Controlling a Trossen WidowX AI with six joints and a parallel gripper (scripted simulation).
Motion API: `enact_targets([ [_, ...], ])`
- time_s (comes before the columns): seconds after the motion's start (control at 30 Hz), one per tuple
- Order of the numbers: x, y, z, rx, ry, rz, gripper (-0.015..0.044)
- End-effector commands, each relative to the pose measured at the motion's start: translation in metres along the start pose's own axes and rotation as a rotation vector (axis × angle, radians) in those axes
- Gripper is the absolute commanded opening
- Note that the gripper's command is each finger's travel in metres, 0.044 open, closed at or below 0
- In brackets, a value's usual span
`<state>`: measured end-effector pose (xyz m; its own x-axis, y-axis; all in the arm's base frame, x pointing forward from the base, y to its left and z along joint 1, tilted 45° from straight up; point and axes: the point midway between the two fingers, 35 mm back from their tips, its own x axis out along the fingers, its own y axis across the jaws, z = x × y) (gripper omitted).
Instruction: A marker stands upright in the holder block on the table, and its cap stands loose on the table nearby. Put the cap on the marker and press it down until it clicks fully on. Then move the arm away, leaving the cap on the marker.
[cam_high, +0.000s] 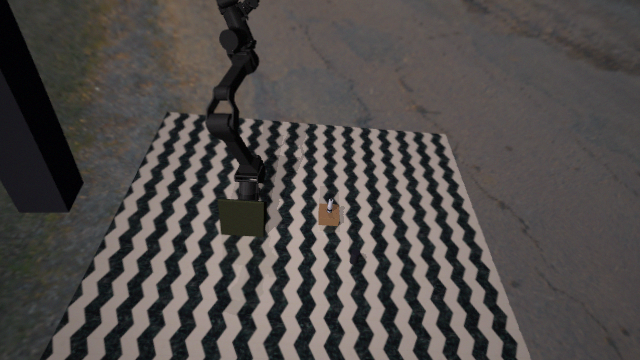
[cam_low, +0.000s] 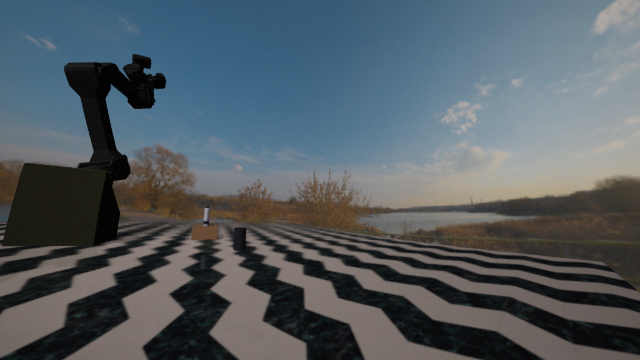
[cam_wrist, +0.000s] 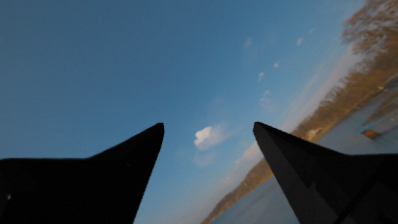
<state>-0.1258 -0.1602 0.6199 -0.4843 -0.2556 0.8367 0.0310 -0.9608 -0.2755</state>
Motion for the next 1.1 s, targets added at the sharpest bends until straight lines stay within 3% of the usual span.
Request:
enact_targets([
  [0.0, 0.000, -0.003, 0.001, -0.002, -0.003, -0.007, 0.0374],
  [0.17, -0.010, -0.072, 0.019, -0.060, -0.062, -0.185, 0.0242],
  [0.37, -0.029, -0.151, 0.051, -0.151, -0.117, -0.420, 0.0241],
  [0.57, -0.075, -0.231, 0.101, -0.265, -0.196, -0.695, 0.0241],
  [0.83, -0.171, -0.299, 0.180, -0.403, -0.323, -1.056, 0.0241],
  [1.07, -0.268, -0.312, 0.245, -0.519, -0.439, -1.351, 0.0241],
])
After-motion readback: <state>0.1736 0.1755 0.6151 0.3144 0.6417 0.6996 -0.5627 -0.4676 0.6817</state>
